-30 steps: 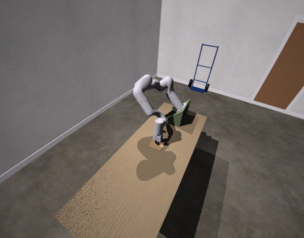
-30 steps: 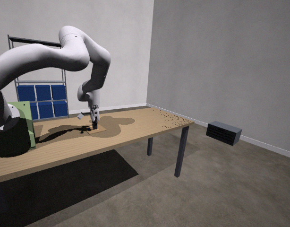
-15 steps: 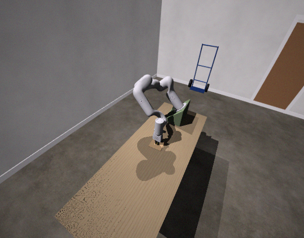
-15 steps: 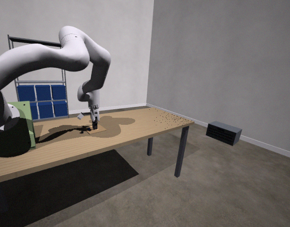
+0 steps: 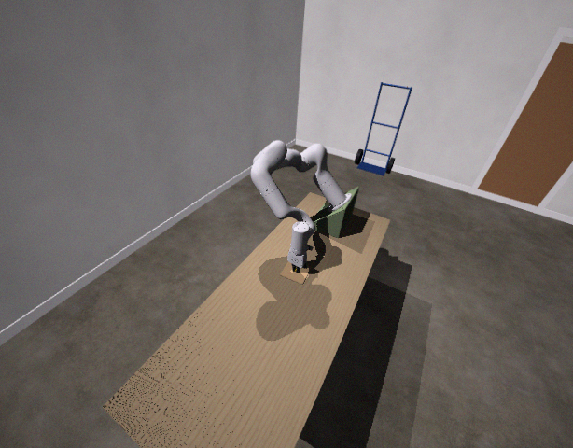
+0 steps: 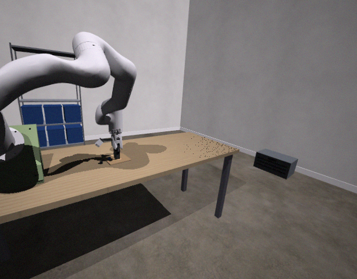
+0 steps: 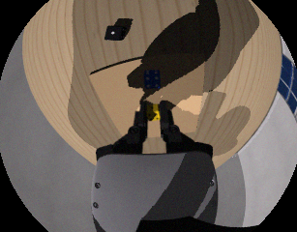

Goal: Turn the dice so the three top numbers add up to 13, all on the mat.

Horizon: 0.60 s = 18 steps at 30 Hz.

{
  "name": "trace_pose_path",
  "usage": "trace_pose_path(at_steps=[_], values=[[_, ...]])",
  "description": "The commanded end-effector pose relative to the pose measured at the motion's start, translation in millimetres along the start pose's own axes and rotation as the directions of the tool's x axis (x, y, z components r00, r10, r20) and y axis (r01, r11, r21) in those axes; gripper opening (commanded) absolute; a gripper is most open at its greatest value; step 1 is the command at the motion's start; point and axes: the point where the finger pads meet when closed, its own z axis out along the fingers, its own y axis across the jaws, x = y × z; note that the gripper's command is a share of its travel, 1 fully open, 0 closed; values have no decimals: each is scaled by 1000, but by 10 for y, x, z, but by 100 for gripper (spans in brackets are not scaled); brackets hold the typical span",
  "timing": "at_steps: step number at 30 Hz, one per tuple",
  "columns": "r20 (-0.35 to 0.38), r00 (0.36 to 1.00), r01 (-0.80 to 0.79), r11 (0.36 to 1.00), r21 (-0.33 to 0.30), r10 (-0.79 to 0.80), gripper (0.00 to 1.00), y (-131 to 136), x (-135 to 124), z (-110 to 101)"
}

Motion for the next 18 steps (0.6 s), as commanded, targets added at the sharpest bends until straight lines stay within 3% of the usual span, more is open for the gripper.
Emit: trace_pose_path(at_steps=[1, 12, 18], values=[[1, 1000, 0, 1000, 0, 0, 11, 1, -7, -7], [1, 1000, 0, 1000, 0, 0, 11, 1, -7, -7], [1, 1000, 0, 1000, 0, 0, 19, 1, -7, -7]])
